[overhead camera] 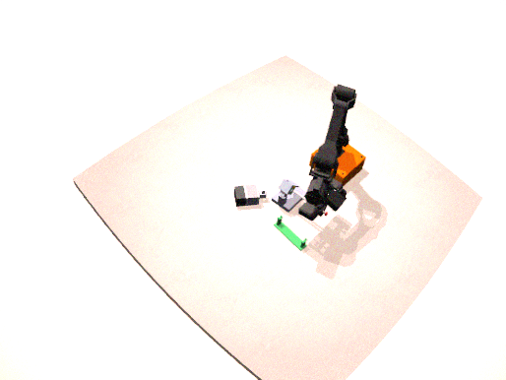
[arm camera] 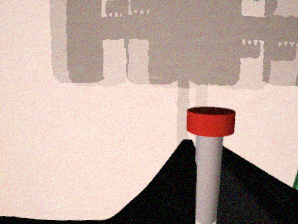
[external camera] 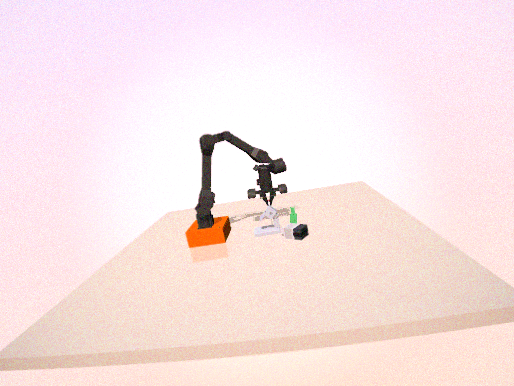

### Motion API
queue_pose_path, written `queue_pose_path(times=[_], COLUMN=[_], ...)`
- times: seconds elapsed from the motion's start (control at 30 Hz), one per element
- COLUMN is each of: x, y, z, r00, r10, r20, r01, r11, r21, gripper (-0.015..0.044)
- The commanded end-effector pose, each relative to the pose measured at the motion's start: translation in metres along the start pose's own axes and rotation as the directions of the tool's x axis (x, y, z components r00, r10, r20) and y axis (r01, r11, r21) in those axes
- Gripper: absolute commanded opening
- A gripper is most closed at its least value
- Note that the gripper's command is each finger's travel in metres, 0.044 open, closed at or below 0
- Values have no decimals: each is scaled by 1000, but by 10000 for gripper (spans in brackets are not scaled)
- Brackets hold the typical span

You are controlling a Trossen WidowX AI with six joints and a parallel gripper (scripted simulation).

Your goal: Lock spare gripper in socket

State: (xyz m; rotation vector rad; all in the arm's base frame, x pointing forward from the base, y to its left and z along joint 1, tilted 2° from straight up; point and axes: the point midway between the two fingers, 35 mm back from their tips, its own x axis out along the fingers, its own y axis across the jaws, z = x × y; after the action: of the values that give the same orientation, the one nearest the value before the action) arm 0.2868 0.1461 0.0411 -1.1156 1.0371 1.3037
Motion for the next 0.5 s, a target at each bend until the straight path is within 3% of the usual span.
queue_pose_path(times=[0.0,0.47], x=[0,-7], y=[-1,0], z=[4,15], r00=[1000,1000], r10=[-1,4], r20=[-7,-5], r01=[1,-4], r11=[1000,1000], r21=[2,2], gripper=[0,0])
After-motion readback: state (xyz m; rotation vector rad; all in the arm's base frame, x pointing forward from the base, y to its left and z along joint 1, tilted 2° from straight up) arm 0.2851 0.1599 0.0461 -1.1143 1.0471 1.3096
